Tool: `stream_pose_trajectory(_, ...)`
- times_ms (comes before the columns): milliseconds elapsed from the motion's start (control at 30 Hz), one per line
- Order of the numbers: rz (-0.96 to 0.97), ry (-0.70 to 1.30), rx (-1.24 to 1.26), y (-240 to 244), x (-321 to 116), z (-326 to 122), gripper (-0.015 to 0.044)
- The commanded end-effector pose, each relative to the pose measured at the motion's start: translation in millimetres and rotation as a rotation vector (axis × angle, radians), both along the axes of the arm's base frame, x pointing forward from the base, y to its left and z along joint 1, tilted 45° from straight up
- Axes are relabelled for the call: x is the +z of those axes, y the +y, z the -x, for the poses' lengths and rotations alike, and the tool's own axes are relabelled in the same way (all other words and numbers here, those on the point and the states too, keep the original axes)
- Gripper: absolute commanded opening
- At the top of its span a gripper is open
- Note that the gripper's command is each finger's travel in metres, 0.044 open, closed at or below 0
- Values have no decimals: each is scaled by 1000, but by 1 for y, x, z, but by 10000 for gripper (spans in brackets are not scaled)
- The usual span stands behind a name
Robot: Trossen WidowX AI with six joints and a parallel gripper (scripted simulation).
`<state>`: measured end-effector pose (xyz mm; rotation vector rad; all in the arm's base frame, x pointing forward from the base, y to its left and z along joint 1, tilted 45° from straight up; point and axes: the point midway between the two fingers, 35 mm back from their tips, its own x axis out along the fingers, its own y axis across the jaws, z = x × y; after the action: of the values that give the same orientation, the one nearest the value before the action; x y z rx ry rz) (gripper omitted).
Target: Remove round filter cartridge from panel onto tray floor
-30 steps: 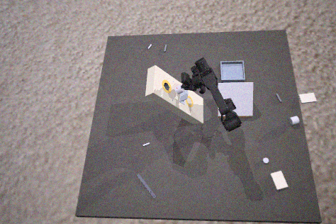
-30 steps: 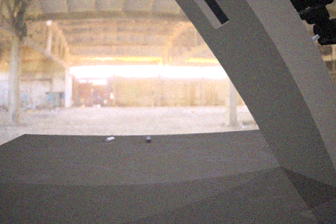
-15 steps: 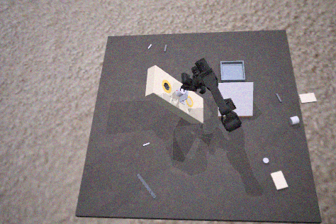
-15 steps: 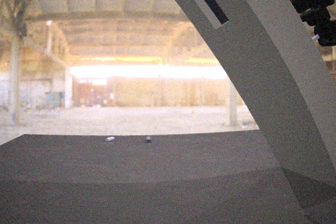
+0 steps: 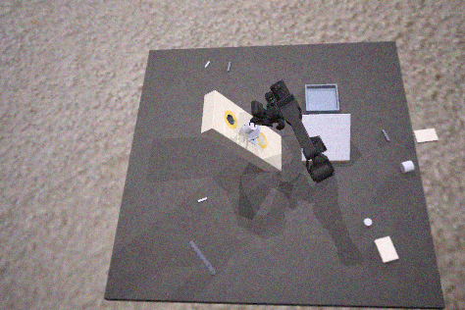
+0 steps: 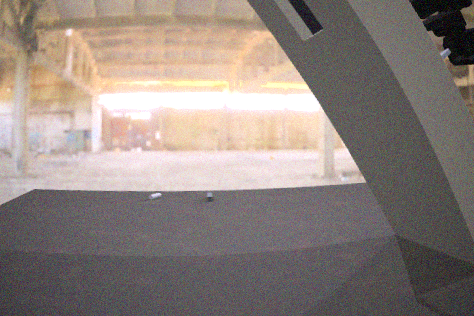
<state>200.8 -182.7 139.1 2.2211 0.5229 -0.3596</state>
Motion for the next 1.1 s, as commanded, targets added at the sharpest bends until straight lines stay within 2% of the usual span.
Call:
stream_pose_trajectory(0, -3, 0, 0, 0, 0, 0, 95)
stream_pose_trajectory(333, 0, 4, 3, 0, 0, 0, 95)
stream_pose_trajectory(733, -30, 228, 239, -2, 4, -5, 95)
stream_pose_trajectory(1067, -31, 231, 243, -2, 5, -5, 95)
